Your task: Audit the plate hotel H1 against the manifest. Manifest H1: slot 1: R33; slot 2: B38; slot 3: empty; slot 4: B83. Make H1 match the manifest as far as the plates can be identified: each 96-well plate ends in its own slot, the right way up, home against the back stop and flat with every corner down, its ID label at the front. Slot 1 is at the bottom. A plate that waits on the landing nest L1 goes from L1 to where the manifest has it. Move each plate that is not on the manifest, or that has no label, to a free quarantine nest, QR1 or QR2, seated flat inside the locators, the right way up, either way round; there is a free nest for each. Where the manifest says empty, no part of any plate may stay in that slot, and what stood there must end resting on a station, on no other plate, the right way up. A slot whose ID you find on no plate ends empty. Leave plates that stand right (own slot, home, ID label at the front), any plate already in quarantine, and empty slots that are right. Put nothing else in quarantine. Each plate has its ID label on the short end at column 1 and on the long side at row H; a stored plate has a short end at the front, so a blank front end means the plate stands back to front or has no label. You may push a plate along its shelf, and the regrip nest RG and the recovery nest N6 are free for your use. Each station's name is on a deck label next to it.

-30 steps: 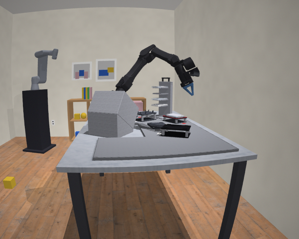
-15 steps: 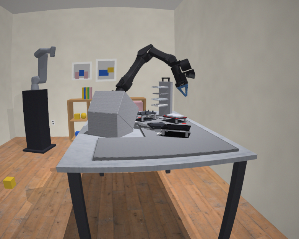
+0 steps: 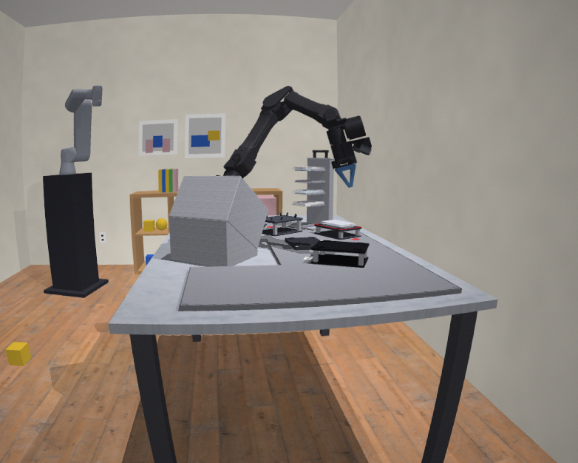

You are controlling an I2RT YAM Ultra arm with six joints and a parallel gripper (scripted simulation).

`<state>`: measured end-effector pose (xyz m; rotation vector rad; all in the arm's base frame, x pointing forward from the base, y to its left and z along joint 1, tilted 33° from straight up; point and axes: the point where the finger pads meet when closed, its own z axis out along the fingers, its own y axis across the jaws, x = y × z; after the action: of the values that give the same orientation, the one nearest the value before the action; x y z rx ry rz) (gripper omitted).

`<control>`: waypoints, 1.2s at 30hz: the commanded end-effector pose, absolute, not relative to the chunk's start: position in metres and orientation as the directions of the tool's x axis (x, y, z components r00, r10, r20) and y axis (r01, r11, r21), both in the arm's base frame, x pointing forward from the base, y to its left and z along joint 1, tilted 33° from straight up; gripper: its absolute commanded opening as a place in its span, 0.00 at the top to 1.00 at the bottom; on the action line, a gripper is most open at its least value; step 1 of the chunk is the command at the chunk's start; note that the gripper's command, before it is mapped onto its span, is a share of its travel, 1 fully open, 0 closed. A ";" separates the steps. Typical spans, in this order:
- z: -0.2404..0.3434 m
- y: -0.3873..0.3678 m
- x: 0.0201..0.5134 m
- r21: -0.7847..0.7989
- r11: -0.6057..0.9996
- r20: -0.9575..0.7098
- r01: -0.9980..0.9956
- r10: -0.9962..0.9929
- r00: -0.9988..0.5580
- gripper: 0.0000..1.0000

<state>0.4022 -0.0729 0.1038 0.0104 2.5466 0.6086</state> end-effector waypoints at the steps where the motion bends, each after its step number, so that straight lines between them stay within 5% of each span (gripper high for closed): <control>1: 0.109 -0.065 0.384 0.419 0.901 -0.468 -0.113 0.108 -0.877 1.00; 36: 0.114 -0.006 0.300 0.448 0.872 -0.326 -0.198 -0.047 -0.944 1.00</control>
<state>0.3106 -0.0083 0.1083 -0.1681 2.7275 0.7082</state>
